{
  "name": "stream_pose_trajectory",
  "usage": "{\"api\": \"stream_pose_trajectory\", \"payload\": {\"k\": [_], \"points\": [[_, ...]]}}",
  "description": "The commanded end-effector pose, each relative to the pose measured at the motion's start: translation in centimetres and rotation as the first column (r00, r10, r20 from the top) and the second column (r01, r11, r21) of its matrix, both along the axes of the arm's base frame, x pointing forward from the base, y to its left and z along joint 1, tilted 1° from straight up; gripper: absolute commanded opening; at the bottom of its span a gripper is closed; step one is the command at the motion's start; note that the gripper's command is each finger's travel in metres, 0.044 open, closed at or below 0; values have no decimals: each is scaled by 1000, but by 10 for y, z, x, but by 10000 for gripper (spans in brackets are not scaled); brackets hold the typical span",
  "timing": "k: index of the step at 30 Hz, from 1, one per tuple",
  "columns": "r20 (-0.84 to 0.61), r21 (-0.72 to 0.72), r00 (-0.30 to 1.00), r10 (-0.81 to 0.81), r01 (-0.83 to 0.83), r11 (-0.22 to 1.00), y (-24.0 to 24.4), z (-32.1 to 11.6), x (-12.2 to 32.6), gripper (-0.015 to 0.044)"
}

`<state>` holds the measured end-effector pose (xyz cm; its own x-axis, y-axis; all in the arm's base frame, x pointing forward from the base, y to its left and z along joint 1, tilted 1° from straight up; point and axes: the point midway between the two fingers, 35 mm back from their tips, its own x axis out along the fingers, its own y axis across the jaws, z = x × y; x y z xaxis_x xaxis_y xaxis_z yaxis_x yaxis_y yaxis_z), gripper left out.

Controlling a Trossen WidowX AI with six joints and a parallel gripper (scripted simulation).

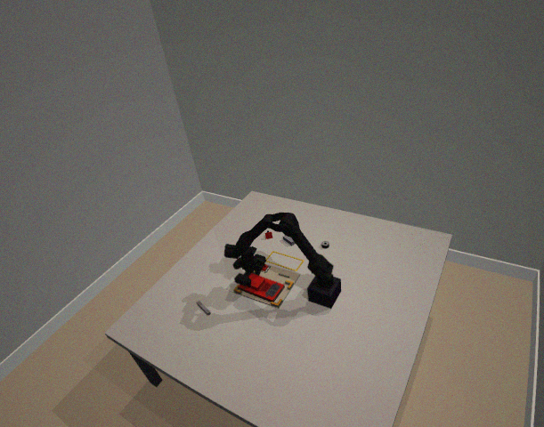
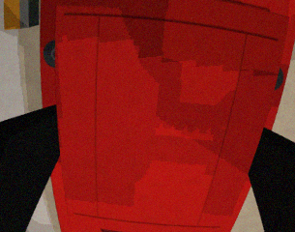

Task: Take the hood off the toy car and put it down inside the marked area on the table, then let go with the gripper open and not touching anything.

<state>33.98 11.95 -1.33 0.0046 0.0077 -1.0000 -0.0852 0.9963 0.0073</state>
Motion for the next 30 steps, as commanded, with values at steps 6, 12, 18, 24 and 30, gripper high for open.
{"api": "stream_pose_trajectory", "payload": {"k": [6, 12, 18, 24, 30], "points": [[-1, 1, 1000, 0, 0, 1000, 0, 5, 0, 0], [-1, 0, 1000, 0, 0, 1000, 0, 9, 0, 0], [-1, 0, 1000, 0, 0, 1000, 0, 13, 0, 0], [-1, 0, 1000, 0, 0, 1000, 0, 17, 0, 0], [-1, 0, 1000, 0, 0, 1000, 0, 21, 0, 0]]}}
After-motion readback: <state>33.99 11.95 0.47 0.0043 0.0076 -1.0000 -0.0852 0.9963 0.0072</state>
